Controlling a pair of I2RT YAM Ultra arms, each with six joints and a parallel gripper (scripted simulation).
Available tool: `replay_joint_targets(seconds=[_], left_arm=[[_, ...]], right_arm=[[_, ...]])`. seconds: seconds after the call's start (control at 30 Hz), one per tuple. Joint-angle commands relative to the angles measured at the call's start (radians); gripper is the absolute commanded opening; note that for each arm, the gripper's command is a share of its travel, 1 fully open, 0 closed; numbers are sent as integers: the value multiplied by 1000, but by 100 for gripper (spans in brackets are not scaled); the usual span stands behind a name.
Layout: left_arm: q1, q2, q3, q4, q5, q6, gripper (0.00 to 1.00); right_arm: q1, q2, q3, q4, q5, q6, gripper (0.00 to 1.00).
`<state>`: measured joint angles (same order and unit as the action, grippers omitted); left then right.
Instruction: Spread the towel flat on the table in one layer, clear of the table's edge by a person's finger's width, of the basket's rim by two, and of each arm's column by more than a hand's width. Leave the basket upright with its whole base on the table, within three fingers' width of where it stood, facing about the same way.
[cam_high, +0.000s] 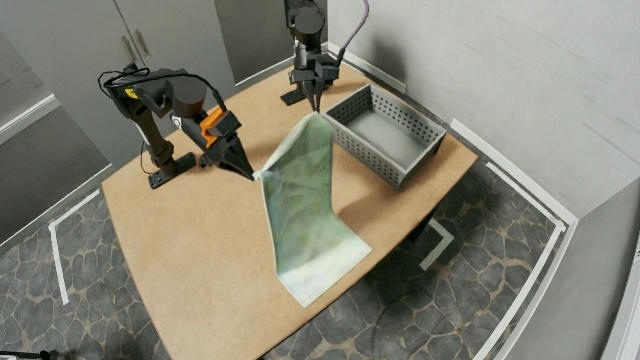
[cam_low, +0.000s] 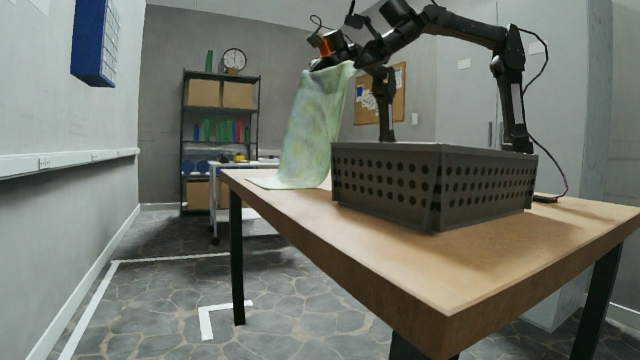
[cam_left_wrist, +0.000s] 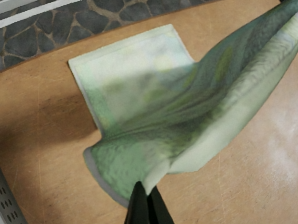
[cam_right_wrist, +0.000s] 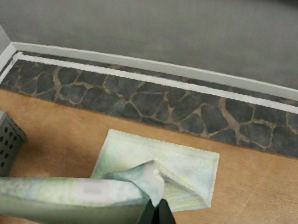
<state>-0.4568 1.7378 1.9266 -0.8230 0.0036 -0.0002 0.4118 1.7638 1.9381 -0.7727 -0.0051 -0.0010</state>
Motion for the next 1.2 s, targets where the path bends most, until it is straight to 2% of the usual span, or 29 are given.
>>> replay_joint_targets(seconds=[0.0,0.13,0.17,0.2,0.33,0.37,0.4,0.47,0.5,0.53,0.6,0.63,0.67,0.73,0.83,0.9,0.93,1.1,1.13,1.17], left_arm=[[49,-11,53,131,-2,12,0],[41,-13,46,163,-15,-5,0],[80,2,78,216,-6,6,0],[78,-1,66,234,-16,-2,0],[76,21,91,232,-15,-4,0],[108,26,109,298,1,8,0],[106,19,86,329,-15,-2,0],[107,31,99,331,-15,-4,0],[131,33,101,408,-13,1,0],[130,34,96,422,-15,-2,0],[130,47,110,423,-15,-3,0],[149,77,178,421,-15,-2,0],[149,85,190,417,-15,-2,0],[150,109,225,383,-15,-3,0],[149,115,236,377,-15,-3,0],[165,151,304,380,-15,-2,0],[165,155,312,375,-15,-2,0],[176,204,403,359,-15,-2,0],[183,184,342,479,-15,-1,0],[183,189,349,479,-15,-1,0]], right_arm=[[15,25,61,182,11,4,0],[3,40,55,226,11,0,0],[19,68,106,288,12,5,0],[18,47,46,362,10,3,0],[6,74,67,382,11,1,0],[22,105,108,454,13,5,0],[20,92,7,546,10,4,0],[17,102,5,575,10,3,0],[25,123,65,658,11,6,0],[22,116,26,720,9,5,0],[14,133,32,751,10,4,0],[24,164,60,828,11,5,0],[20,176,-5,906,9,6,0],[20,193,-12,965,9,5,0],[20,195,1,989,10,5,0],[28,240,45,1099,10,6,0],[27,244,22,1157,9,7,0],[25,324,78,1290,10,6,0],[27,355,101,1347,10,6,0],[26,368,117,1352,10,6,0]])
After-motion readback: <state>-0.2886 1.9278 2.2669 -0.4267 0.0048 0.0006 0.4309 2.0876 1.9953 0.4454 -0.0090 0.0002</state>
